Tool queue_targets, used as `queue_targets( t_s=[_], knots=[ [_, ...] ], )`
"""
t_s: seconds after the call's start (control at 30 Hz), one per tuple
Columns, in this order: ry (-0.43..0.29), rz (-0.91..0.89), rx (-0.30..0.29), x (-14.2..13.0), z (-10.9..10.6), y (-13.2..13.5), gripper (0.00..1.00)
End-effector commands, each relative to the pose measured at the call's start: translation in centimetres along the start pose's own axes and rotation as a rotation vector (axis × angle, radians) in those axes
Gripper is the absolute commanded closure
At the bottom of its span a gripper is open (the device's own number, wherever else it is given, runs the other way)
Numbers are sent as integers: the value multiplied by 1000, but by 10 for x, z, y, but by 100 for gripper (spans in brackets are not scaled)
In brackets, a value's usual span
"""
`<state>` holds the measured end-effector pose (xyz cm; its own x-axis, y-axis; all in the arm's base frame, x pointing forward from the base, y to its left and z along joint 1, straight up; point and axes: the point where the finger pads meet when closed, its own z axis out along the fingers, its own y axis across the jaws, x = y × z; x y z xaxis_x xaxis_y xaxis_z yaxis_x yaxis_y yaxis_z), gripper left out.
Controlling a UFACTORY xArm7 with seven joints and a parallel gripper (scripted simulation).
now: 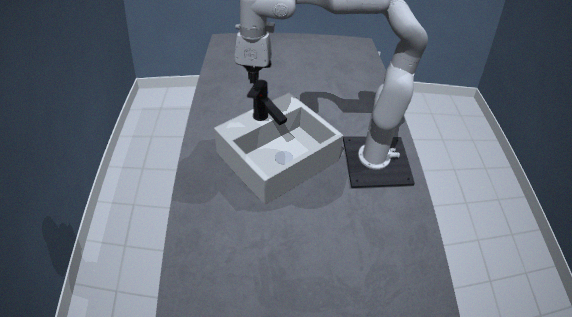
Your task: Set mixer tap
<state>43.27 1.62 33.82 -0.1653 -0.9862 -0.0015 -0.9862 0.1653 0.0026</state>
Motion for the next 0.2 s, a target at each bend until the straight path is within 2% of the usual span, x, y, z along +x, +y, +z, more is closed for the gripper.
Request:
queue_targets(
  t_s=[0.0, 0.17],
  knots=[
    [-1, 0, 5, 0, -2, -1, 100],
    [-1, 0, 5, 0, -2, -1, 100]
  ],
)
